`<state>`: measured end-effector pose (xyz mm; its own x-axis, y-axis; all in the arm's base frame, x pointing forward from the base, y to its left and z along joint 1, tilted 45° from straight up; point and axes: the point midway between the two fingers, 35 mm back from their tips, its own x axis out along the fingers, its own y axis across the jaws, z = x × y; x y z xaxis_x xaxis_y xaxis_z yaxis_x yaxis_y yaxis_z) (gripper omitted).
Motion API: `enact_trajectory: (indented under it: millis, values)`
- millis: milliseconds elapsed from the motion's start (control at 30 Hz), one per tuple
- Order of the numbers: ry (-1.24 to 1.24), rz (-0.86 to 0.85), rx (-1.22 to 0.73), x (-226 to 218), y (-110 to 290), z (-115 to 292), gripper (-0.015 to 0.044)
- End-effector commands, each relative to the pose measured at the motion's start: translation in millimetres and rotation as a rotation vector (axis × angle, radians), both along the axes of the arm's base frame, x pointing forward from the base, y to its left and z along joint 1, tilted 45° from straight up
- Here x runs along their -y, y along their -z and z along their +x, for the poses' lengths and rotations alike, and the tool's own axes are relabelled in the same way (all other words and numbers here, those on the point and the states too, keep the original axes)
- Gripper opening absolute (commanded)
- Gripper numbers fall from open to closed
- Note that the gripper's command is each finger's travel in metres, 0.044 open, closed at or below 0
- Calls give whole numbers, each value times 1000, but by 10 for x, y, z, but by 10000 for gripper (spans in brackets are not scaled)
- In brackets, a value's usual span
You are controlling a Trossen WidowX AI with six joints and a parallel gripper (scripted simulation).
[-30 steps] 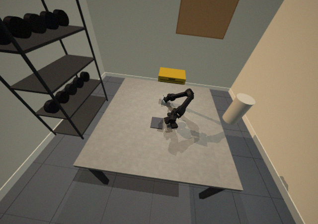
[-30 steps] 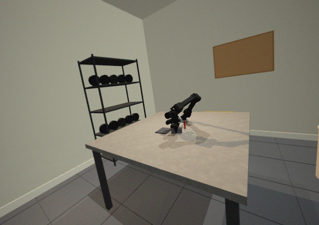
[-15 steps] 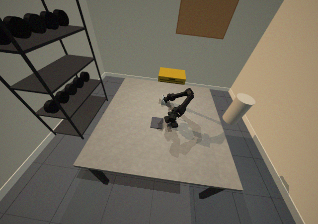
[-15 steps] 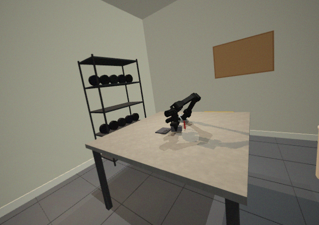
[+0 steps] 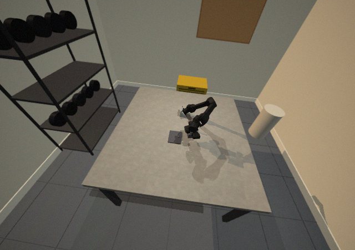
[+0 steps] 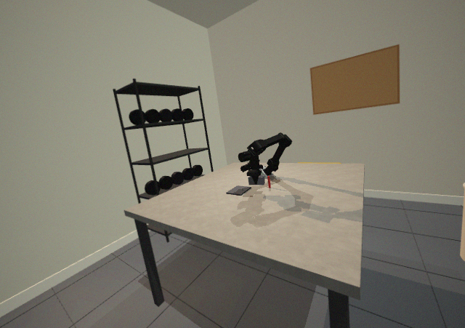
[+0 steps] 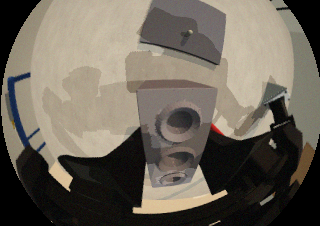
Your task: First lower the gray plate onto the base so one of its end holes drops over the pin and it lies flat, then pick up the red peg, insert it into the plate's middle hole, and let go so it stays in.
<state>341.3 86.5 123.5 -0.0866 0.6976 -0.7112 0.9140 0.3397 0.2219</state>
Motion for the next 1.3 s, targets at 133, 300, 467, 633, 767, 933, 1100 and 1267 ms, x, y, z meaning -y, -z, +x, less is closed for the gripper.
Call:
enact_trajectory:
  millis: [133, 300, 467, 633, 767, 933, 1100, 1267]
  values:
    - [21, -7, 5, 185, -198, 12, 0]
    - [35, -8, 3, 289, -322, 2, 0]
    - [49, -8, 0, 391, -446, -17, 0]
    - [58, -8, -2, 460, -533, -35, 0]
    - [69, -11, -16, 488, -461, -11, 0]
    - [90, -16, -44, 543, -315, 33, 0]
    - [111, -20, -72, 599, -164, 70, 0]
    - [132, -25, -101, 655, -12, 100, 0]
